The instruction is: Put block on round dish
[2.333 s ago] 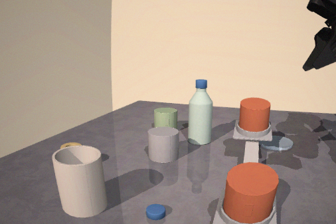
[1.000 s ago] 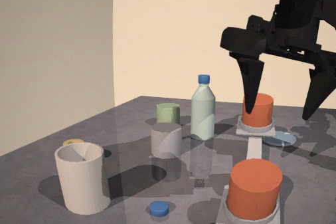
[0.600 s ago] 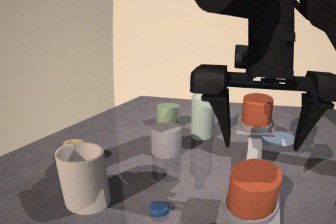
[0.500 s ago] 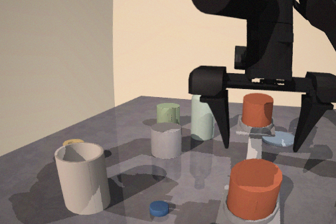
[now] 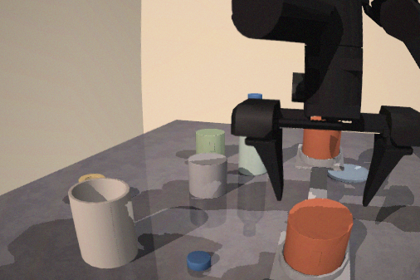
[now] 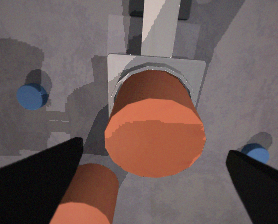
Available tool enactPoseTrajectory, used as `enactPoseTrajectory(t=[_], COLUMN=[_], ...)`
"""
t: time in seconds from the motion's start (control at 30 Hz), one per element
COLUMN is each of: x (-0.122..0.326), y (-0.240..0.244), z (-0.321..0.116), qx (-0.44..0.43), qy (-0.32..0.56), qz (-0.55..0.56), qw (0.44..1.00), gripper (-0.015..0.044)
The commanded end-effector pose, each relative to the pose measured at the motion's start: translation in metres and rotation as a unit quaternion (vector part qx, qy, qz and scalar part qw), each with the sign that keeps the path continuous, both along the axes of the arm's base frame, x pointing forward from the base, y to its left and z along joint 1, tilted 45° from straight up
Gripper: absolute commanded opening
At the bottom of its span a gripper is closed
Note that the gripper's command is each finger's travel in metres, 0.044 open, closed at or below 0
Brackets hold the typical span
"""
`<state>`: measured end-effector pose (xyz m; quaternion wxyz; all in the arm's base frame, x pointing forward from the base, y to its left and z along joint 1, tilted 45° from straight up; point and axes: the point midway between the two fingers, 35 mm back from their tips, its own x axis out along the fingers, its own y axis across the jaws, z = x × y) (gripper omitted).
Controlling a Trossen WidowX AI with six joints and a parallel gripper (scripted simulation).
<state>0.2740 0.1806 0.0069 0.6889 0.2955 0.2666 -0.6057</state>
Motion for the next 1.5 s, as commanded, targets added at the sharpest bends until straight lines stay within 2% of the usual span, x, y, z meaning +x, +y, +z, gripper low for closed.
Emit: enactPoseTrajectory(t=[0.0, 1.13, 1.27, 1.47], x=[0.001, 0.007, 0.007, 0.007], y=[-0.006, -0.042, -0.042, -0.042], z=[-0.006, -0.042, -0.042, -0.042], qx=[-0.003, -0.005, -0.005, -0.005], qy=[0.002, 0.001, 0.001, 0.001], qz=[0.003, 0.003, 0.003, 0.003], qw=[1.0, 1.0, 1.0, 1.0], gripper=[0.044, 0.044, 0.0335, 0.0295])
